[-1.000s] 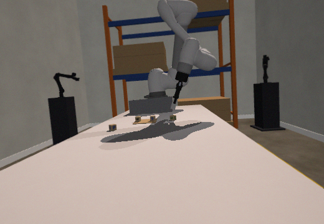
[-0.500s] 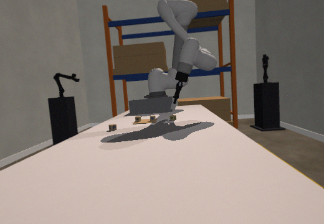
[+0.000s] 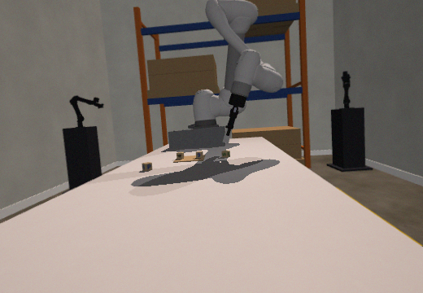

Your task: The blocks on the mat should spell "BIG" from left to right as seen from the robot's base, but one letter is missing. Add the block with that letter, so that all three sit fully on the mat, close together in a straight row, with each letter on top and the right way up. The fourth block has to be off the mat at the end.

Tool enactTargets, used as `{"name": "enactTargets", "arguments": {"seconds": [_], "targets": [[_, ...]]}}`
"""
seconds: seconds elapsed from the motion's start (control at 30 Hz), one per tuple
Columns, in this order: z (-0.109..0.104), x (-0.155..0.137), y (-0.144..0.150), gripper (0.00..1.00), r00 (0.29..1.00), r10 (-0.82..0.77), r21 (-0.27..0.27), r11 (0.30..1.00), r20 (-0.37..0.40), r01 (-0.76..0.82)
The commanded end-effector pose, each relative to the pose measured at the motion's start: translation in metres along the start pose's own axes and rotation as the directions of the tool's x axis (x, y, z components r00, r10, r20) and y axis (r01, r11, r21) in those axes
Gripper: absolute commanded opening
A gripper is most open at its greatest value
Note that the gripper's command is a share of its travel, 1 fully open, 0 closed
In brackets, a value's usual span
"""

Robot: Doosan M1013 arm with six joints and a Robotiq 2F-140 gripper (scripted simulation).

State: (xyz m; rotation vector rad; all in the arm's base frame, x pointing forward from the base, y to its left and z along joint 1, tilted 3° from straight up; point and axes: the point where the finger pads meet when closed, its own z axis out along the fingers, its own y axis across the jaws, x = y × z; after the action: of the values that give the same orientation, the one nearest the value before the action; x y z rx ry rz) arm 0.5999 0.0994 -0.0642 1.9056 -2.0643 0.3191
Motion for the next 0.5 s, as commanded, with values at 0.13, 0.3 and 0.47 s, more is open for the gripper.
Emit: {"name": "enactTargets", "arguments": {"seconds": [0.13,0.3,0.47], "targets": [[-0.0002,0.0001,0.0,1.0,1.0,0.0,0.0,1.0,0.0,0.0],[-0.0034,0.0024,-0.0017,1.0,1.0,-0.017,-0.001,1.0,0.003,0.017],[-0.0091,0.0066,-0.0046,1.0,0.999,-0.047,-0.002,0.999,0.008,0.047]]}}
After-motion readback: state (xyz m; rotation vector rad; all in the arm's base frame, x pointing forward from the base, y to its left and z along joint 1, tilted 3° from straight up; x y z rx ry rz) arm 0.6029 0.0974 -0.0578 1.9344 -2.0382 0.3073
